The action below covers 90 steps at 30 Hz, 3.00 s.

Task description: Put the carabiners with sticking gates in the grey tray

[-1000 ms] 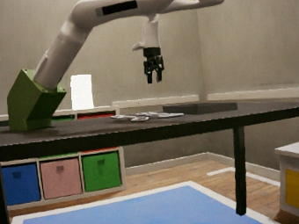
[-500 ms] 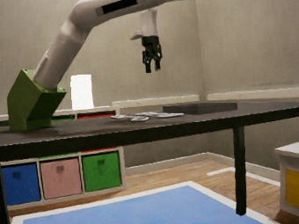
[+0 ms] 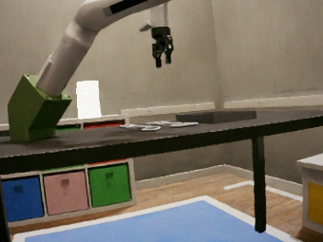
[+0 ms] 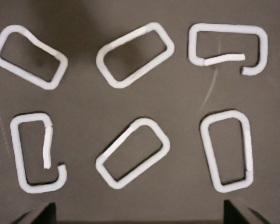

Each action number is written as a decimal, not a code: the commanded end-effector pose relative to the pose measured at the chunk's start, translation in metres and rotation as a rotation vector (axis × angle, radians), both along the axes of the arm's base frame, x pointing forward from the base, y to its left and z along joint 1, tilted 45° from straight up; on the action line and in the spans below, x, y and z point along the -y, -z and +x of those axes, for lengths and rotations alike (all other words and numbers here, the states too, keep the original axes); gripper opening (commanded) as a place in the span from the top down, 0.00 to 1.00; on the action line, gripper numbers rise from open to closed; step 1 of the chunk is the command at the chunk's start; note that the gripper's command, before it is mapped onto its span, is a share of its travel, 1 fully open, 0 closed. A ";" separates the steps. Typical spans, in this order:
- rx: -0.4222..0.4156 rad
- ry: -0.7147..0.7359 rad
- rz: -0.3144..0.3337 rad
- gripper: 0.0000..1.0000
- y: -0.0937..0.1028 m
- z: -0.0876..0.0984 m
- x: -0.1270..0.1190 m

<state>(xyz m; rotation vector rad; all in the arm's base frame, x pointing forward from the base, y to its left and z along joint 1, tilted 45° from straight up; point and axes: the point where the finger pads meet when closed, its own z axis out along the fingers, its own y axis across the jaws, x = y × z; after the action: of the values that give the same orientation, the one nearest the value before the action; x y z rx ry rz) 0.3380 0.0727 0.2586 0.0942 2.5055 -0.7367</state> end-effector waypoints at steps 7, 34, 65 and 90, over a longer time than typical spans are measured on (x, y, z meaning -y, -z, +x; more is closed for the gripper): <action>0.004 -0.002 0.000 0.00 -0.038 -0.028 -0.022; -0.177 -0.242 -0.156 0.00 -0.035 -0.026 -0.022; -0.540 -0.727 -0.478 0.00 -0.034 -0.028 -0.023; -0.722 -0.966 -0.639 0.00 -0.034 -0.029 -0.022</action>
<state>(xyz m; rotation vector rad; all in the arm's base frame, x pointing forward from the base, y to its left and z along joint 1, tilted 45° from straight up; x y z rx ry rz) 0.3079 0.0935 0.2919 -1.7010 2.2978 -1.1719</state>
